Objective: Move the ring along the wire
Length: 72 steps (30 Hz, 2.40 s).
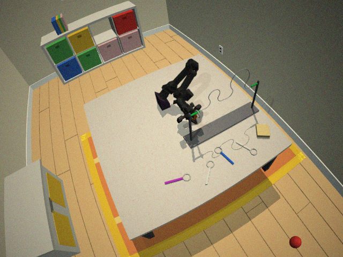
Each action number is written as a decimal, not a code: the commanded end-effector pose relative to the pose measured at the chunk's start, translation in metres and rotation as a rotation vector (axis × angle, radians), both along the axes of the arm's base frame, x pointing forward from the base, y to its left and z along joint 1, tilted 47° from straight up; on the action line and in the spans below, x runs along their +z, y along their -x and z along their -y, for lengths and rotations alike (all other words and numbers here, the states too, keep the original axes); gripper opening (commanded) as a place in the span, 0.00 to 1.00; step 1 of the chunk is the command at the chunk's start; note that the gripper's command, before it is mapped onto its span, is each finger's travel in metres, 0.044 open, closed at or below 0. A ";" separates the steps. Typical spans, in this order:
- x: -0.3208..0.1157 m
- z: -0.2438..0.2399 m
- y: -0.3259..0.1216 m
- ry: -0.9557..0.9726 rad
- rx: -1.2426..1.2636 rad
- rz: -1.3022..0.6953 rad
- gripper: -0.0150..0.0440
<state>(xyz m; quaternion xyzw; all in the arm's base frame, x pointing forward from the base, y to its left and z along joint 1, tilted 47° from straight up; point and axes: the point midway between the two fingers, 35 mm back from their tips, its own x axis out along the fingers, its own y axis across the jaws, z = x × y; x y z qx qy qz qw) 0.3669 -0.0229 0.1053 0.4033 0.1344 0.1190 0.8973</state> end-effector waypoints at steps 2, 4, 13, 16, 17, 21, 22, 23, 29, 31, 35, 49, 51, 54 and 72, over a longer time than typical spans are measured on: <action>0.000 0.000 0.000 0.000 0.000 0.000 0.31; 0.000 0.000 0.000 0.000 0.000 0.000 0.40; 0.003 0.008 0.018 0.000 -0.001 -0.003 0.53; 0.005 0.011 0.028 -0.001 -0.002 -0.004 0.53; 0.005 0.012 0.031 -0.001 -0.002 -0.005 0.53; 0.006 0.016 0.045 -0.003 -0.003 -0.006 0.53; 0.006 0.016 0.046 -0.003 -0.003 -0.006 0.53; 0.006 0.016 0.047 -0.003 -0.003 -0.006 0.53; 0.006 0.016 0.047 -0.003 -0.003 -0.006 0.53; 0.006 0.016 0.047 -0.003 -0.003 -0.006 0.53; 0.006 0.016 0.047 -0.003 -0.003 -0.006 0.53; 0.010 0.026 0.089 -0.008 -0.009 -0.002 0.93; 0.010 0.026 0.089 -0.008 -0.009 -0.002 1.00; 0.010 0.026 0.089 -0.008 -0.009 -0.002 1.00; 0.010 0.026 0.089 -0.008 -0.009 -0.002 1.00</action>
